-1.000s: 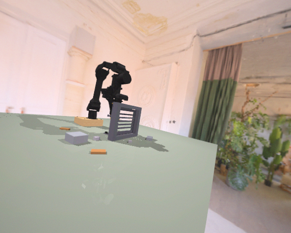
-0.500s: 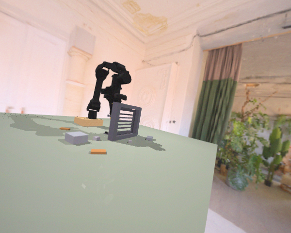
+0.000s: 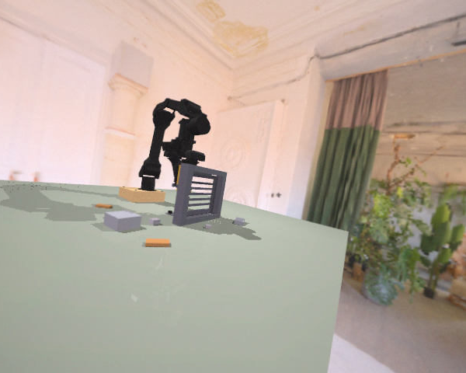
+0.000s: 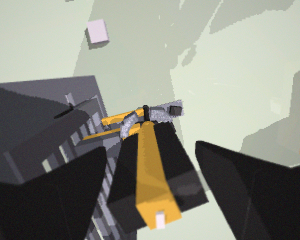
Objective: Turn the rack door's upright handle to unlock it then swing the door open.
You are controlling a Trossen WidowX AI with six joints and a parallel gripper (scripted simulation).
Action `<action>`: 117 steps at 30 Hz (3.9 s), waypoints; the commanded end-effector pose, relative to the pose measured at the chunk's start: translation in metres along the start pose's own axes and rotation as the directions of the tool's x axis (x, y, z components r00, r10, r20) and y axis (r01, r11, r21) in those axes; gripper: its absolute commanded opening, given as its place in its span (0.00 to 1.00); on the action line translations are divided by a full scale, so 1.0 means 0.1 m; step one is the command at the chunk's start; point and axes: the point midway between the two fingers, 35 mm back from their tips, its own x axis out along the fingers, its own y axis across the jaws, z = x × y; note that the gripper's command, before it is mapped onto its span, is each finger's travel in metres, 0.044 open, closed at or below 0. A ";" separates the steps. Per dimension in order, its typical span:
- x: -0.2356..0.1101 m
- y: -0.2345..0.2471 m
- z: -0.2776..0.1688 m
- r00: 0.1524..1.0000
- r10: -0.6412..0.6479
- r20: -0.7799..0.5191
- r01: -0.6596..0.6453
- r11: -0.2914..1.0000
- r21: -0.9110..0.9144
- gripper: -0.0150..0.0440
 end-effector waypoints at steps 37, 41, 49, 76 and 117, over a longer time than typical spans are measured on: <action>0.00 0.00 0.00 1.000 0.000 -0.003 -0.002 -0.377 -0.926 0.75; 0.00 0.00 0.00 1.000 0.000 -0.003 -0.002 -0.552 -0.834 0.75; 0.00 0.00 0.00 1.000 0.000 -0.003 -0.001 -0.831 -0.556 0.75; 0.00 0.00 0.00 1.000 0.000 -0.003 0.001 -0.930 0.367 0.75; 0.00 -0.16 -0.04 1.000 -0.001 -0.003 -0.001 -0.999 0.033 0.29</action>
